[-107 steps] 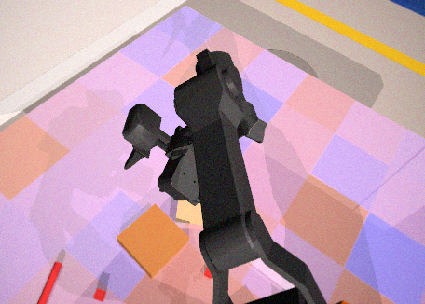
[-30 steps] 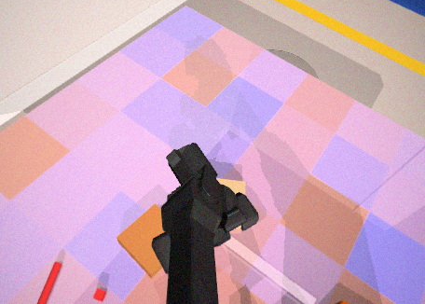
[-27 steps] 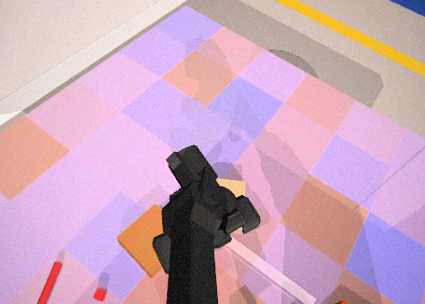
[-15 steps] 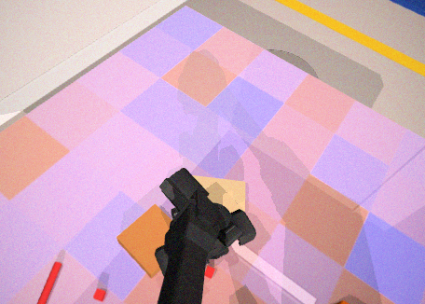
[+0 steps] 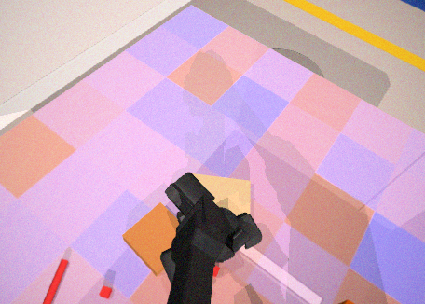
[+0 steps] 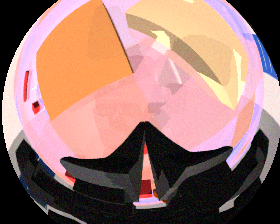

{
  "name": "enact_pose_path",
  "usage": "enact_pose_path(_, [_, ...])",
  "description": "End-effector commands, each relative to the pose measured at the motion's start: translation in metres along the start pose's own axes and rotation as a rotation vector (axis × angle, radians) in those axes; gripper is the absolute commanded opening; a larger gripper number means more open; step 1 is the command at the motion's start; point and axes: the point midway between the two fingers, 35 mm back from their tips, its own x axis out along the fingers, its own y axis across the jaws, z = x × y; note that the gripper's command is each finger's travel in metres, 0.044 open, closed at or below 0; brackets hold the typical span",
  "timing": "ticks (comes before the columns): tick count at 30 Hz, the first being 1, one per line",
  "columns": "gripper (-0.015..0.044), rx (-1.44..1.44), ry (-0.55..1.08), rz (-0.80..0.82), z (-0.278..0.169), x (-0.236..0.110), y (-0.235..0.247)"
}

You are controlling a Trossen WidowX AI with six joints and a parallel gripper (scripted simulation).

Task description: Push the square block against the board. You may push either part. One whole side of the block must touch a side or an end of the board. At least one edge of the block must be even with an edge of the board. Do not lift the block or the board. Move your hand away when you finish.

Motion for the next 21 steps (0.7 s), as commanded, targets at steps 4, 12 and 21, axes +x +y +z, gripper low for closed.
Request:
enact_pose_path(4, [0.0000,0.005,0.005,0.003,-0.008,0.001,0.001])
enact_pose_path(12, [0.0000,0.006,0.005,0.003,-0.015,0.001,0.001])
enact_pose_path(21, [0.0000,0.006,0.005,0.003,-0.023,0.001,0.002])
